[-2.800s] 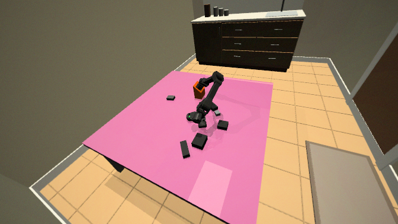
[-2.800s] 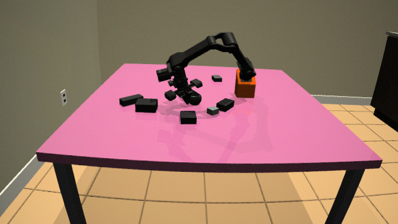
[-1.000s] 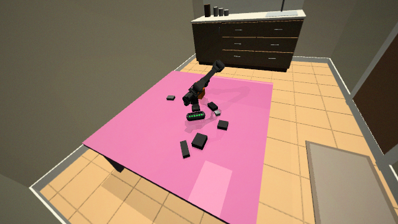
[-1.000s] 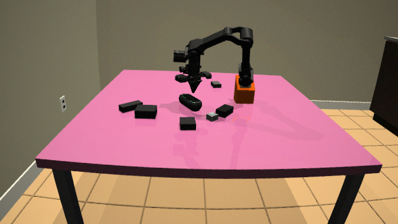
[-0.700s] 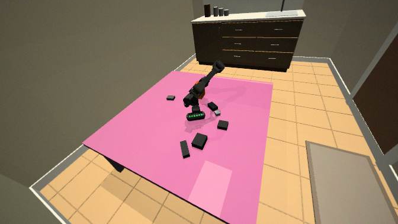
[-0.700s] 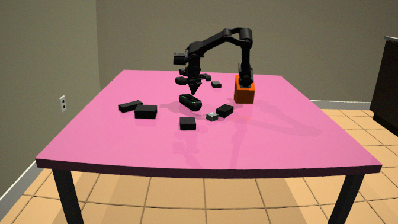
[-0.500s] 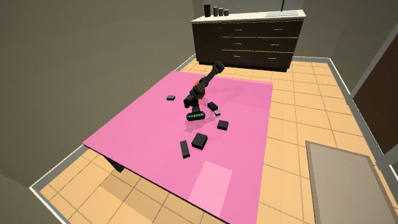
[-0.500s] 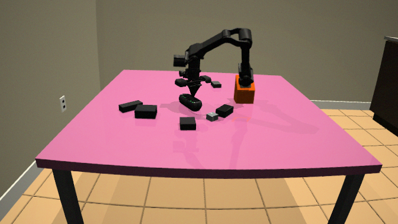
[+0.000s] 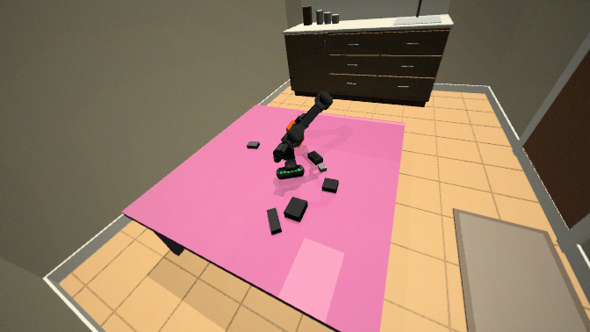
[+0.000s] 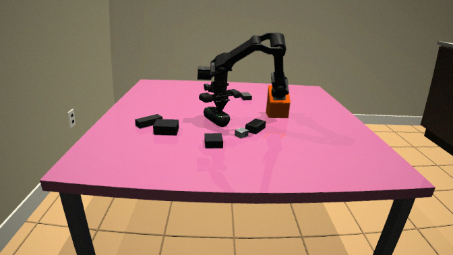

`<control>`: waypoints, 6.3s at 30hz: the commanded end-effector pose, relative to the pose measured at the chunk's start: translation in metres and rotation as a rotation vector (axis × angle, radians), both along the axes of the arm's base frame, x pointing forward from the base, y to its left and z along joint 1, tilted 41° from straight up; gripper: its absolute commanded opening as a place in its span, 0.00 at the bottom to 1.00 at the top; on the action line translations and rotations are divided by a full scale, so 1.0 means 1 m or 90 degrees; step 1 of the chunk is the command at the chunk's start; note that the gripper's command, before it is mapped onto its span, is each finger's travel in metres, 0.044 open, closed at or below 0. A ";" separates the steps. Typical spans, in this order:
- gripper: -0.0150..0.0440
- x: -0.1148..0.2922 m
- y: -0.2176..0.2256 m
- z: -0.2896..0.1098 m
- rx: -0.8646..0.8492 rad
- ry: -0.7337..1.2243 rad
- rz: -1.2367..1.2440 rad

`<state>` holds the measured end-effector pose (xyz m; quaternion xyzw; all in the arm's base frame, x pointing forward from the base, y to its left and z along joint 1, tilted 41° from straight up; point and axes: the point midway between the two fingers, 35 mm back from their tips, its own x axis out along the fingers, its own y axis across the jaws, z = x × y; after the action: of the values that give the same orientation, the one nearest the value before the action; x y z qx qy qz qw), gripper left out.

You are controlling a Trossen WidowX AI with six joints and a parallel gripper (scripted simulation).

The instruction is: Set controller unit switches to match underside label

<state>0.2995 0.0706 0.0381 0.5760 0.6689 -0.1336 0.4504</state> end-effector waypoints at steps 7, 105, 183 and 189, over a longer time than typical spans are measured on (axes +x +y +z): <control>0.25 0.000 -0.006 0.006 0.000 0.001 0.000; 0.25 0.036 -0.033 -0.004 0.000 -0.001 -0.002; 0.25 0.045 -0.035 -0.027 0.000 -0.001 -0.002; 0.25 0.045 -0.035 -0.027 0.000 -0.001 -0.002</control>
<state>0.3454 0.0346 0.0122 0.5758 0.6677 -0.1328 0.4528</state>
